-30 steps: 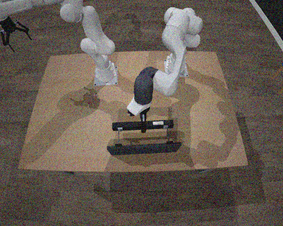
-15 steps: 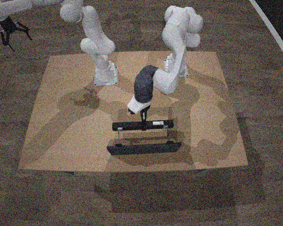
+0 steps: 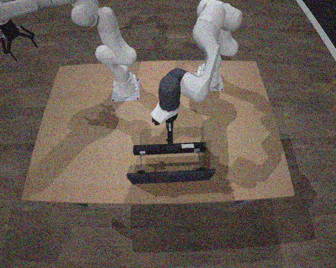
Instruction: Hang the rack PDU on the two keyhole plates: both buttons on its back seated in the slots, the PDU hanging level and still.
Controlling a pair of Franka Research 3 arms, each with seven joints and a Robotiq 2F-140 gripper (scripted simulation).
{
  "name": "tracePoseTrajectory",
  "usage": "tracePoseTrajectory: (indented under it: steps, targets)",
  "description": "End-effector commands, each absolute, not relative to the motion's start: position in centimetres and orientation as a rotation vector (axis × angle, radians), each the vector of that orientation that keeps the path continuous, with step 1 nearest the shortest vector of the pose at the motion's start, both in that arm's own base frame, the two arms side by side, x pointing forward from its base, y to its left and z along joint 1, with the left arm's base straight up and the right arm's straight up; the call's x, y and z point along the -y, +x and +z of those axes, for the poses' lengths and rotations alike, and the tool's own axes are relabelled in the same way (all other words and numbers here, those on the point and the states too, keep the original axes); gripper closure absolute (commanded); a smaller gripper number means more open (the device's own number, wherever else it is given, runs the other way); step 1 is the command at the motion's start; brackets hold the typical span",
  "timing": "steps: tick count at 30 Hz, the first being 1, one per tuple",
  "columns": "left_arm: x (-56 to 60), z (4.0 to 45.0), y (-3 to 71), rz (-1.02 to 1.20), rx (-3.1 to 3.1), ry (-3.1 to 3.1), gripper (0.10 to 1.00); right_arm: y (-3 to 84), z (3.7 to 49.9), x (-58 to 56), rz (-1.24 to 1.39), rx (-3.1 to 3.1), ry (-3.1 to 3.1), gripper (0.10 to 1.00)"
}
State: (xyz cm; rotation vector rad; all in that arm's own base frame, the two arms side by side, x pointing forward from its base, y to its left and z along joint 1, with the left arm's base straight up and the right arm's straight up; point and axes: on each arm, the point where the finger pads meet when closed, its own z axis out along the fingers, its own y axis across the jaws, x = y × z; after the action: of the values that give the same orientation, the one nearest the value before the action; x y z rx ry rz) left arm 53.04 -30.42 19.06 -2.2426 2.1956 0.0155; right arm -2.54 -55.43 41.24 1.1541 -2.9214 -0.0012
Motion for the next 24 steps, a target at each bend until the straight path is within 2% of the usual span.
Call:
tracePoseTrajectory:
  steps: [1,12,24]
  targets:
    - [30.8,19.2,51.9,-0.006,-2.178,-2.26,0.098,-2.5,41.2,55.4,-0.001,2.921,1.154,0.098]
    - [31.0,19.2,47.5,-0.006,-2.178,-2.26,0.098,-2.5,41.2,55.4,-0.001,2.921,1.154,0.098]
    - [31.0,19.2,46.5,-0.006,-2.178,-2.26,0.098,-2.5,41.2,55.4,-0.001,2.921,1.154,0.098]
